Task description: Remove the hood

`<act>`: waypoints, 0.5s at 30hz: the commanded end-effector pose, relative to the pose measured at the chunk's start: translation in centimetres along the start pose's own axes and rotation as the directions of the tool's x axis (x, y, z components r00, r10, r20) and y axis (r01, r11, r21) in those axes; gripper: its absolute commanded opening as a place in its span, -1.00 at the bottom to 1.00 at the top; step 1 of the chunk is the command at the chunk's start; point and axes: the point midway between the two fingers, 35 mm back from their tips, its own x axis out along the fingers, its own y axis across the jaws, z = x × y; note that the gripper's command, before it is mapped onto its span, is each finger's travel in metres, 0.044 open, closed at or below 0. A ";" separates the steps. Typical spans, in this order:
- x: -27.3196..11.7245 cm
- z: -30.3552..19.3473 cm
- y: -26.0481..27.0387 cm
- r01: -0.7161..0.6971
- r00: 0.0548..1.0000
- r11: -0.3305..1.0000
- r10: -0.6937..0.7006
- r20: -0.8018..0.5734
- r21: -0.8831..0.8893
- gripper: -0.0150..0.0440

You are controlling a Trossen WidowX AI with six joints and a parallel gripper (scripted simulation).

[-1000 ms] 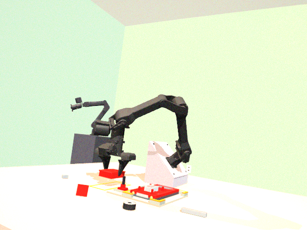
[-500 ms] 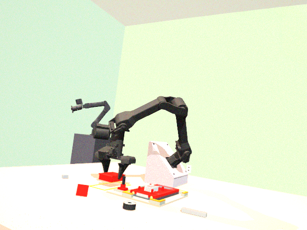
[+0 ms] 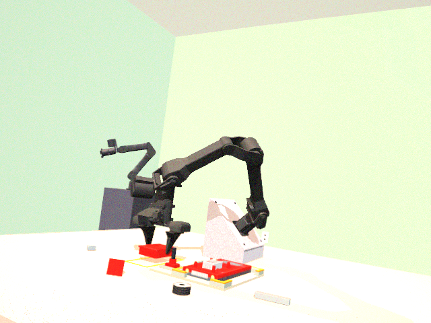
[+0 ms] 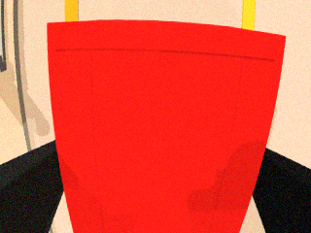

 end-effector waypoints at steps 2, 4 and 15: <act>0.3 0.0 0.0 -0.003 1.000 1.000 0.003 0.002 0.004 -0.49; 0.4 0.0 0.0 -0.003 1.000 1.000 0.003 0.002 0.004 -0.49; 0.9 0.0 0.0 -0.003 1.000 1.000 0.003 0.003 0.004 -0.49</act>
